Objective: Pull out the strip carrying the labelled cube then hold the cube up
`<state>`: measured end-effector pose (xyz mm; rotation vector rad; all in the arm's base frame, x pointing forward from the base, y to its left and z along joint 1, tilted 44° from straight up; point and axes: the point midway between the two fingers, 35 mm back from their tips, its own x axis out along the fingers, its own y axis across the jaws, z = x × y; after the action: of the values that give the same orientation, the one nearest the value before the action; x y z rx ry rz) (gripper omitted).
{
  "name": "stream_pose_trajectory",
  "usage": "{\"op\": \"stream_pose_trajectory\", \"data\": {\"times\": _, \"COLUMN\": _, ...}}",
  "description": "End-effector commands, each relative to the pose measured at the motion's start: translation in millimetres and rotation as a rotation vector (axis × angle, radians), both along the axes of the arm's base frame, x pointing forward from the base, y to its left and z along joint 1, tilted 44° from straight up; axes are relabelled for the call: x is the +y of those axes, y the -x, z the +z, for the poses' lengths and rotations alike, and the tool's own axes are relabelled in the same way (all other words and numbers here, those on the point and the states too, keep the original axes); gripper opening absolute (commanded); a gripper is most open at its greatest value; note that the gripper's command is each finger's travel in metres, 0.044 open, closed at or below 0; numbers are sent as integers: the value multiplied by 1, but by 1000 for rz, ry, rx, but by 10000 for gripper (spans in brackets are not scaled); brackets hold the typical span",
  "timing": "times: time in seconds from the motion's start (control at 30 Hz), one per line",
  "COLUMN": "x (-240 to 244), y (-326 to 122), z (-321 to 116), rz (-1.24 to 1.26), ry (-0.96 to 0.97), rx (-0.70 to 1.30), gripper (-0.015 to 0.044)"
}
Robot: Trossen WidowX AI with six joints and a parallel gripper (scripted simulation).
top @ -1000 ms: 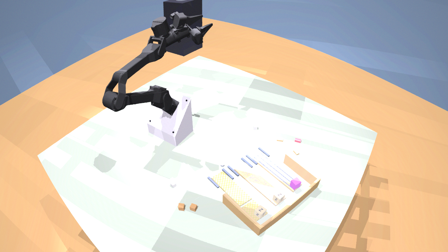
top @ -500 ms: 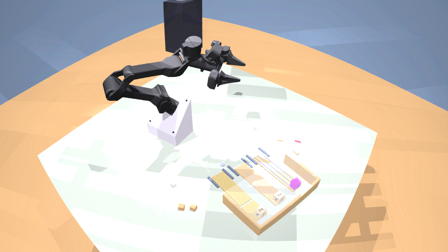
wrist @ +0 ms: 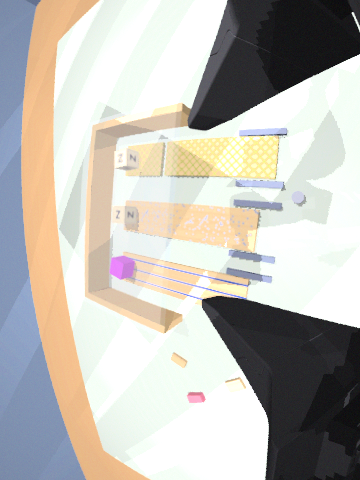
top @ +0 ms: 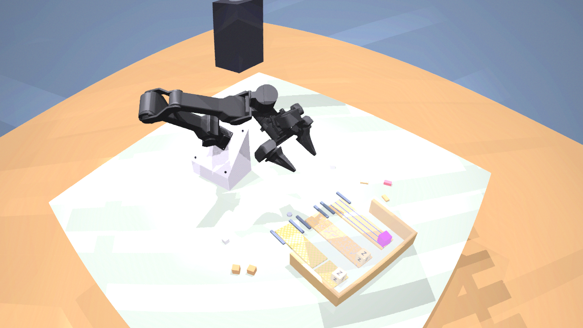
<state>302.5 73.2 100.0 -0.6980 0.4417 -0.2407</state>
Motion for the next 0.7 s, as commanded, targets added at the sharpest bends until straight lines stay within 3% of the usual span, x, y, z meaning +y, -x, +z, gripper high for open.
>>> {"op": "stream_pose_trajectory", "data": {"times": 0.0, "x": -7, "y": 0, "z": -3, "rz": -19, "ry": 21, "rx": 10, "gripper": 400}}
{"op": "stream_pose_trajectory", "data": {"times": 0.1, "x": -7, "y": 0, "z": -3, "rz": -19, "ry": 21, "rx": 10, "gripper": 400}}
{"op": "stream_pose_trajectory", "data": {"times": 0.6, "x": -35, "y": -73, "z": -53, "rz": -418, "ry": -118, "rx": 383, "gripper": 6}}
{"op": "stream_pose_trajectory", "data": {"times": 0.67, "x": -41, "y": -79, "z": -60, "rz": -488, "ry": -134, "rx": 431, "gripper": 0}}
